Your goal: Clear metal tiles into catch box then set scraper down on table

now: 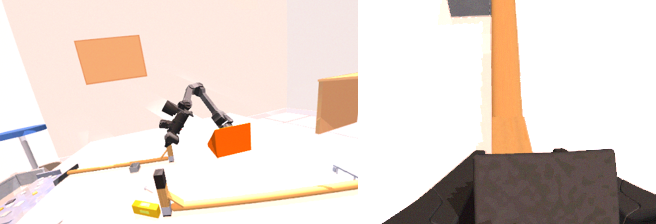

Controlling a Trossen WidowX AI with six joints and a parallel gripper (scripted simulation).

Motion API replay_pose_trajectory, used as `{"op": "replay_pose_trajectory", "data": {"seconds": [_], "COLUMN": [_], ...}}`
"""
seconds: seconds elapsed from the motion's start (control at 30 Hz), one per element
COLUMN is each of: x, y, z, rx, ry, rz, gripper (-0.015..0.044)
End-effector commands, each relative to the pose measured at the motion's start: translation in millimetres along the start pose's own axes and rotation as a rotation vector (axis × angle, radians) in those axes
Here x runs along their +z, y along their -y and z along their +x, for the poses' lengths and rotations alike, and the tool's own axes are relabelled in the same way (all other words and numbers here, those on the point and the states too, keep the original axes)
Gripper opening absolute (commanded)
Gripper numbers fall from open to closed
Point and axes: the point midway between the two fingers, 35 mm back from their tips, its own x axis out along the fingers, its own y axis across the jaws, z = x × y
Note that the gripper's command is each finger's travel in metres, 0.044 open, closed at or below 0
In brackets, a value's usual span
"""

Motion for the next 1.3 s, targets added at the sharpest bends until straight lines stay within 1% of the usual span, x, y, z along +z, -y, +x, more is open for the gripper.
{"op": "replay_pose_trajectory", "data": {"seconds": [0.0, 0.03, 0.33, 1.27], "x": [0, 0, 2, 2], "y": [0, 0, -3, -38], "z": [0, 0, -2, -4], "rx": [0.000, 0.000, 0.004, 0.049], "ry": [0.000, 0.000, -0.001, 0.000], "rz": [0.004, 0.004, -0.002, -0.055], "gripper": [0.0026, 0.0000, 0.0000, 0.0000]}}
